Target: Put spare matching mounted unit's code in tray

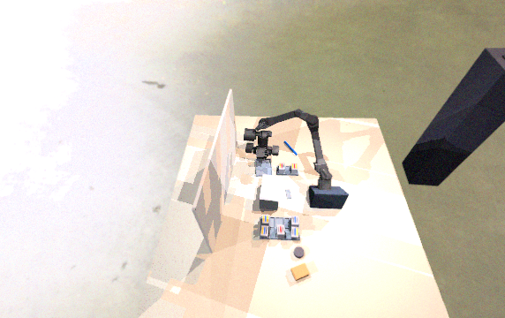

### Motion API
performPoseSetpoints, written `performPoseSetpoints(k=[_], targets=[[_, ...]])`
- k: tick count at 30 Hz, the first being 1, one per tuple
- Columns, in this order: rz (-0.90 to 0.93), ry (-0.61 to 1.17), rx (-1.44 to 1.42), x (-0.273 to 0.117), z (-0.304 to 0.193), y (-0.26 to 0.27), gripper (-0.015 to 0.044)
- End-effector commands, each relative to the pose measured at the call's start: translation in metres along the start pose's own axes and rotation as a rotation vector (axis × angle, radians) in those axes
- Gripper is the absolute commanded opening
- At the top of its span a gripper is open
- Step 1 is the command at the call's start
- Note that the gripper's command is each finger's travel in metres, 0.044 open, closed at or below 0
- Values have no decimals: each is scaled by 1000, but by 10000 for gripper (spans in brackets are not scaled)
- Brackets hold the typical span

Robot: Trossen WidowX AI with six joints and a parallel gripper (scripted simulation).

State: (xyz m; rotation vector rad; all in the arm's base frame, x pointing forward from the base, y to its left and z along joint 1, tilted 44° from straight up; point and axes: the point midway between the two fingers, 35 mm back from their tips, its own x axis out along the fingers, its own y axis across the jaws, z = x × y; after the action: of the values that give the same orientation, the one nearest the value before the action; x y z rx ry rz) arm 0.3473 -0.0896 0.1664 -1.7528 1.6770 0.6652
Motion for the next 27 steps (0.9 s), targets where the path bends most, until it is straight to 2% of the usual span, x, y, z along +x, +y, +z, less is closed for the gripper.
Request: performPoseSetpoints(k=[1,27], targets=[[2,5,-9,4,0,1,0],[7,9,-11,26,-1,3,0]])
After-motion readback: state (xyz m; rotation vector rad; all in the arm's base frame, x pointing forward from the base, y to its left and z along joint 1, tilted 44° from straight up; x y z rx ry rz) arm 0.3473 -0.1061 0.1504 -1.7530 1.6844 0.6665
